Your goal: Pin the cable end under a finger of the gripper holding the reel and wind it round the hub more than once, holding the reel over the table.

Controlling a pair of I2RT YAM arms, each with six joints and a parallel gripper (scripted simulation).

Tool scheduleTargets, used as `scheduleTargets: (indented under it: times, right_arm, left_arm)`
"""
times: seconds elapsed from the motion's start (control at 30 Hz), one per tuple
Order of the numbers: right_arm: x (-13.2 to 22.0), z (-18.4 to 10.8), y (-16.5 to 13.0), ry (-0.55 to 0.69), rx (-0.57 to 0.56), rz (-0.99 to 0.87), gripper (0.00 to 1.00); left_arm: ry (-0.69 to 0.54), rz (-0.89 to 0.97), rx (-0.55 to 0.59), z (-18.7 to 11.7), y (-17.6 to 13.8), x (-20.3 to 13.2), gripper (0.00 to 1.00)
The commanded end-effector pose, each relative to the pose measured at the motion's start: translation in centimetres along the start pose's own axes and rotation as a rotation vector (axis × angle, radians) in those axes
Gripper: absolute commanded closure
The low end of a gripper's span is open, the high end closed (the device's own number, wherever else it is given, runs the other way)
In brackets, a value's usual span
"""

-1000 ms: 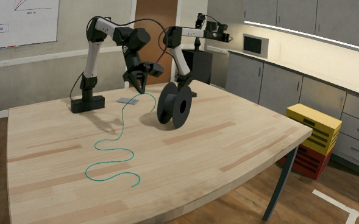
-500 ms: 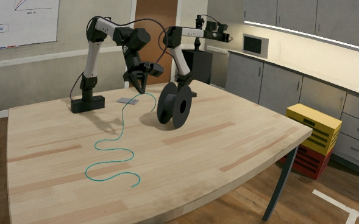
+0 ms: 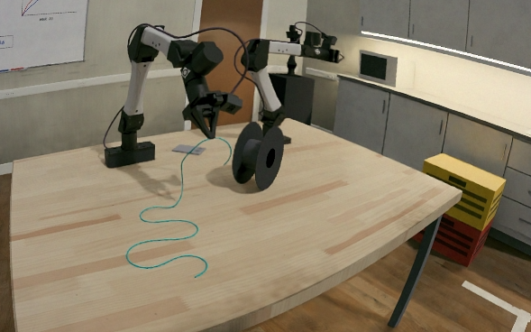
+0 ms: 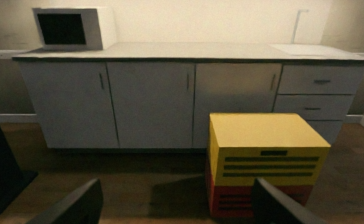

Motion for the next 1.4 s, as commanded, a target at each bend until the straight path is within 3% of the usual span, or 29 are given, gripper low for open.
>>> scheduleTargets:
  times: [0.0, 1.37]
  right_arm:
    - [-0.8, -0.29, -0.02, -0.018, -0.009, -0.001, 1.0]
    - [-0.1, -0.45, -0.27, -0.012, -0.01, -0.003, 1.0]
  left_arm:
    - [0.031, -0.009, -0.087, -1.0, 2.98, 1.0, 0.25]
    - [0.031, -0.009, -0.087, -1.0, 2.98, 1.0, 0.25]
Point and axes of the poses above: on each arm, the point where the finger pads meet when closed, its own z axis out along the fingers, its own x axis across the jaws, y = z × x, the point moved 3 cm from there along -z, back along the fingers, and after that the axes turned 15 degrees about z, right-handed, at the moved point
